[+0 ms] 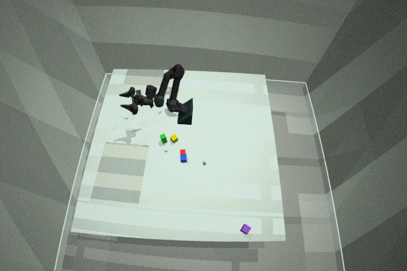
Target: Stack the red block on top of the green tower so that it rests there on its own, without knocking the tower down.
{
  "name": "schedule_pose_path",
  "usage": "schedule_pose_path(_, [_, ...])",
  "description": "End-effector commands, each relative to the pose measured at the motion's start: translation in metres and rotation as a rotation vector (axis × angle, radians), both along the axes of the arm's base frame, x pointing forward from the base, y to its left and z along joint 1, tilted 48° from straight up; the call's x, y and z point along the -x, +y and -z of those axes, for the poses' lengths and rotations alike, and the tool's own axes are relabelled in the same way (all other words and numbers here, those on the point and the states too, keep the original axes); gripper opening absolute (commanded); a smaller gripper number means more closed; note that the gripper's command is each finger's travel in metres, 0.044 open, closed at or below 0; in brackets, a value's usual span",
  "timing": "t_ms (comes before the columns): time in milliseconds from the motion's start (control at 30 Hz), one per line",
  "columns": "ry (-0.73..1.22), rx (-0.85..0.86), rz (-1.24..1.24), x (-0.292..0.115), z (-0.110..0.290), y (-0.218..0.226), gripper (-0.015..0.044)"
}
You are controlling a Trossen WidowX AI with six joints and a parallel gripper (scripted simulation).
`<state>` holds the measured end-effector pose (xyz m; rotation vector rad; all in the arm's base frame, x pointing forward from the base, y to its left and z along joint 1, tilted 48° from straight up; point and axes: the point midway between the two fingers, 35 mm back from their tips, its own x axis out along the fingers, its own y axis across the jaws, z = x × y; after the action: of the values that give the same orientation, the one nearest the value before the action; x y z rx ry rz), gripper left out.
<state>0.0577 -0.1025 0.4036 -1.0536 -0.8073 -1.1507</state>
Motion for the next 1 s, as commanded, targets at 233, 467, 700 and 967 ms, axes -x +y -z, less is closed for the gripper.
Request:
schedule_pose_path(233, [0.033, -0.272, -0.192, -0.039, 0.005, -0.052, 0.044])
schedule_pose_path(467, [0.093, -0.606, -0.333, -0.095, 0.031, -0.101, 0.044])
schedule_pose_path(700, [0.195, -0.938, -0.425, -0.16, 0.076, -0.127, 0.044])
schedule_pose_path(967, [0.359, -1.278, -0.453, -0.228, 0.14, -0.122, 0.044])
